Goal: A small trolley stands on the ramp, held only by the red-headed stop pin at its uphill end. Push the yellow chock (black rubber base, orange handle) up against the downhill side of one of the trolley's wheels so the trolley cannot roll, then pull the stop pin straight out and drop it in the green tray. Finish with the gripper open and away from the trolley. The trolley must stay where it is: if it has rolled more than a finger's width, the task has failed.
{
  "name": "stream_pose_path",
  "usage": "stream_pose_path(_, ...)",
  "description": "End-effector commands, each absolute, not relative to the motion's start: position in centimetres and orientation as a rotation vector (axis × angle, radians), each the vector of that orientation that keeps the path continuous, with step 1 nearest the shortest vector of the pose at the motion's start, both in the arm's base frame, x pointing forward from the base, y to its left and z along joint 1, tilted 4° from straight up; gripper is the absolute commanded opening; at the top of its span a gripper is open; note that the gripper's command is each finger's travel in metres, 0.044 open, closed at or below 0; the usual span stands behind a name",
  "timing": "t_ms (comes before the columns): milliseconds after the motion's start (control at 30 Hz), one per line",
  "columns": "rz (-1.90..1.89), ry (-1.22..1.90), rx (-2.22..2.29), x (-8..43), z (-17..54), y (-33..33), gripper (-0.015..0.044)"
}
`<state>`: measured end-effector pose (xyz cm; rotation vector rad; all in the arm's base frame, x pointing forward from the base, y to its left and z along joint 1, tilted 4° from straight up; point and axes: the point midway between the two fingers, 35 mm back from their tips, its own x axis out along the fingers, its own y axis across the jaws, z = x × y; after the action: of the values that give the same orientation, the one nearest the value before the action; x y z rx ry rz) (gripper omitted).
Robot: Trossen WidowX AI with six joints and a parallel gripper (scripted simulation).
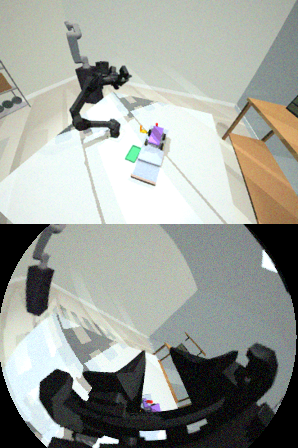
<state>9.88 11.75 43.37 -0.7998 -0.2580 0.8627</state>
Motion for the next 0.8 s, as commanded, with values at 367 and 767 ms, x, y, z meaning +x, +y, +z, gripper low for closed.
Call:
stream_pose_path(367, 0.726, 0.471, -0.259, 16.1, 34.8, 14.4, 0.0190)
stream_pose_path(767, 0.351, 0.930, 0.234, 19.3, 28.3, 13.6, 0.0190)
